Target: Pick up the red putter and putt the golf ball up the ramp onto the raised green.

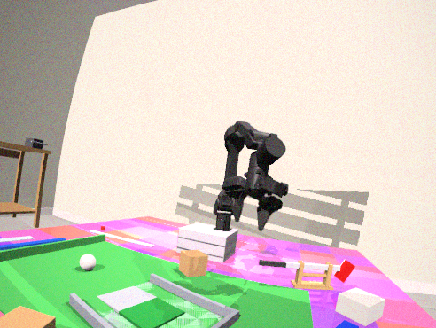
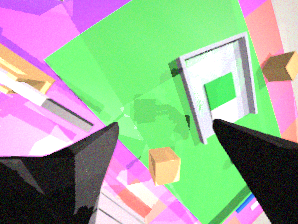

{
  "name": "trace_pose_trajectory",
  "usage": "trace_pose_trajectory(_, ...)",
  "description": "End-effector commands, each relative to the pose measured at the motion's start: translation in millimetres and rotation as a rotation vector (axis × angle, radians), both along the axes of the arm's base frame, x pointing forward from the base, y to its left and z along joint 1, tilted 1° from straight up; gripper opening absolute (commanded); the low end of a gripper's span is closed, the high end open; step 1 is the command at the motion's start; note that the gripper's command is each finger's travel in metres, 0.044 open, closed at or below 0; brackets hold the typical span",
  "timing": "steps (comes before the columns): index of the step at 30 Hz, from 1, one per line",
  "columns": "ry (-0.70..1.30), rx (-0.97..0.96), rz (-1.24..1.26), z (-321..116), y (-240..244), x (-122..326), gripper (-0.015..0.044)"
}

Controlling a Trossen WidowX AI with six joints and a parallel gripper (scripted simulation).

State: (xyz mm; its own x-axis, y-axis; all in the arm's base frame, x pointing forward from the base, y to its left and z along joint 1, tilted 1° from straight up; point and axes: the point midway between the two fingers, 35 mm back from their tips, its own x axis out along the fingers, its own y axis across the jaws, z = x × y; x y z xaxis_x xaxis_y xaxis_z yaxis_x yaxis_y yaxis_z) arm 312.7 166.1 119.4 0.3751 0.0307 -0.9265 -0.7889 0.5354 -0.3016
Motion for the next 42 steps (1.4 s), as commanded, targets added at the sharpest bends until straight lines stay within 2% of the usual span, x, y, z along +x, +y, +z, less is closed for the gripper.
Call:
trace_pose_trajectory(1, 0.199, 0.009, 0.527, -54, 35, -44, 0.044)
trace_pose_trajectory(5, 0.274, 0.057, 0.808, -76, 52, -80, 0.044)
trace_pose_trajectory(7, 0.287, 0.07, 0.864, -80, 55, -90, 0.044)
trace_pose_trajectory(15, 0.287, 0.07, 0.867, -80, 56, -88, 0.044)
trace_pose_trajectory(30, 0.287, 0.07, 0.867, -125, 56, -86, 0.044)
trace_pose_trajectory(42, 0.288, 0.07, 0.867, -135, 56, -86, 0.044)
